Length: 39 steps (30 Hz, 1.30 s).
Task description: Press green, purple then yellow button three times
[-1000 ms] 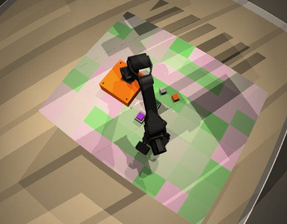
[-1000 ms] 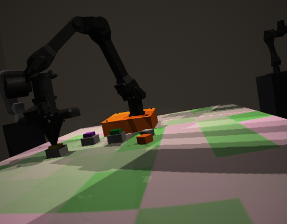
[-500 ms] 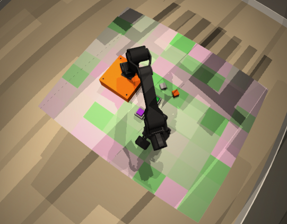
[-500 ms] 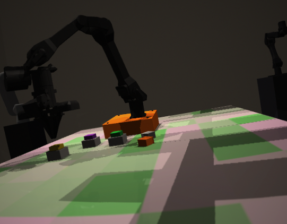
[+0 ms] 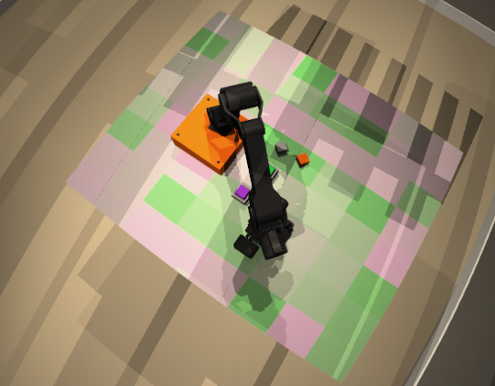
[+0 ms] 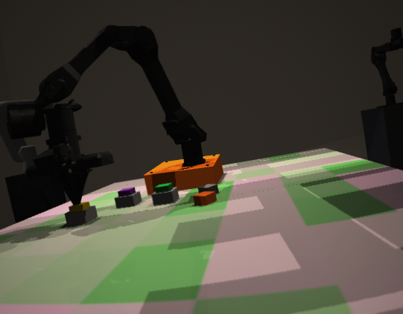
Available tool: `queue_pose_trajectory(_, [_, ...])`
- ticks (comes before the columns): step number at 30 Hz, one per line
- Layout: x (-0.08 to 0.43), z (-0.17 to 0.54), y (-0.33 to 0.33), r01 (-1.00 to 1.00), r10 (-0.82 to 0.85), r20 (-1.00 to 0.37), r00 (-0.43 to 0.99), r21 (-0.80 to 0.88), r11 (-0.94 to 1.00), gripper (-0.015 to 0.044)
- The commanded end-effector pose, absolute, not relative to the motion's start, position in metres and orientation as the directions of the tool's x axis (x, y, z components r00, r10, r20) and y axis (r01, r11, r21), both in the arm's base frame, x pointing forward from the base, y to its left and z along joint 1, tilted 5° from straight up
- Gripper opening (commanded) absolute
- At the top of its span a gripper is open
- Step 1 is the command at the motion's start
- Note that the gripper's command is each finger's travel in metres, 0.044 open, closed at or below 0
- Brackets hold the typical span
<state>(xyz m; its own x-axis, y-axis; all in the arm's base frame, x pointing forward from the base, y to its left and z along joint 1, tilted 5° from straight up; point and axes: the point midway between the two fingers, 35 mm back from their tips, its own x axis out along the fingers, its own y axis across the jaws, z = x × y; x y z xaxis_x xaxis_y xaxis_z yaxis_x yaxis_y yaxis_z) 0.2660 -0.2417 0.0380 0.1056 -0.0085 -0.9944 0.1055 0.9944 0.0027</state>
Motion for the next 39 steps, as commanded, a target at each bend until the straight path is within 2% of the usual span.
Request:
queue_pose_trajectory(1, [0.264, 0.031, -0.239, 0.108, 0.002, -0.995, 0.1, 0.013, 0.994, 0.002])
queue_pose_trajectory(21, [0.264, 0.031, -0.239, 0.108, 0.002, -0.995, 0.1, 0.013, 0.994, 0.002])
queue_pose_trajectory(25, [0.261, 0.064, -0.239, 0.108, 0.002, -0.995, 0.1, 0.013, 0.994, 0.002])
queue_pose_trajectory(39, [0.263, 0.051, -0.239, 0.108, 0.002, -0.995, 0.1, 0.013, 0.994, 0.002])
